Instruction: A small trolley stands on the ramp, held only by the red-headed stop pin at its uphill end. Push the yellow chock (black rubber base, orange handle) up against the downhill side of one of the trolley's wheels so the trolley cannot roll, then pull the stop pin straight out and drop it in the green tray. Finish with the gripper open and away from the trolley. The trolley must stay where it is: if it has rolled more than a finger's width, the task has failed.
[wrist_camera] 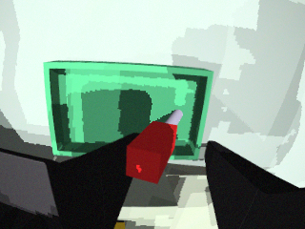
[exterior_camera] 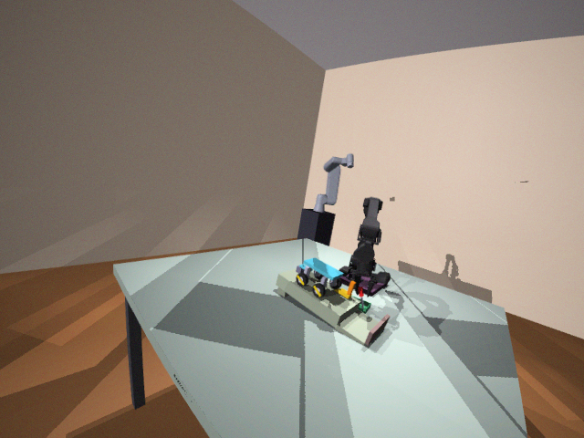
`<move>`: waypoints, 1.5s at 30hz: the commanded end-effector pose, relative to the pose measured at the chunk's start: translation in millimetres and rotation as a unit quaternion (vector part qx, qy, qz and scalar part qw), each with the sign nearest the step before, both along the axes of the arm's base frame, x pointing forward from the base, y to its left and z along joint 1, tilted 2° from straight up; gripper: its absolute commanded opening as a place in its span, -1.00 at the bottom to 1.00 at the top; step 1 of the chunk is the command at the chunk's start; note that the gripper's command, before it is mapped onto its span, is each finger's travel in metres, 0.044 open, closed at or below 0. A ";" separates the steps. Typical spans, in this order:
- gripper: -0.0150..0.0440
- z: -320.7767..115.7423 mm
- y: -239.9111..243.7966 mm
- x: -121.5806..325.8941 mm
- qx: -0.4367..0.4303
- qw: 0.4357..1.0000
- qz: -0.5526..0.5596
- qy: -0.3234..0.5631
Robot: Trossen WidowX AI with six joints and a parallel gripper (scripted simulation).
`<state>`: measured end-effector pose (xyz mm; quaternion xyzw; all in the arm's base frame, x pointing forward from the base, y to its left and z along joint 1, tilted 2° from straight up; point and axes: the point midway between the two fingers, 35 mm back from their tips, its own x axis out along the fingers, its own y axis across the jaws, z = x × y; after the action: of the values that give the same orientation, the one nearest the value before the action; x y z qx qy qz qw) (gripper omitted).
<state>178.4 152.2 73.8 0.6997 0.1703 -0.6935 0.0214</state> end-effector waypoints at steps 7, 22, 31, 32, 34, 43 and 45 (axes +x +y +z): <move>0.15 -3.0 -5.8 1.9 0.000 1.000 0.003 0.003; 0.15 -6.1 -14.0 5.0 -0.001 1.000 0.003 0.003; 0.15 -8.3 -18.5 6.7 -0.001 1.000 0.003 0.003; 0.15 -8.5 -18.9 6.9 -0.001 1.000 0.003 0.003; 0.15 -9.0 -19.9 7.3 -0.001 1.000 0.003 0.003; 0.15 -11.3 -23.8 8.8 -0.001 1.000 0.003 0.003; 0.15 -11.9 -24.6 9.1 -0.001 1.000 0.003 0.003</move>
<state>188.0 128.8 64.5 0.6997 0.1691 -0.6938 0.0226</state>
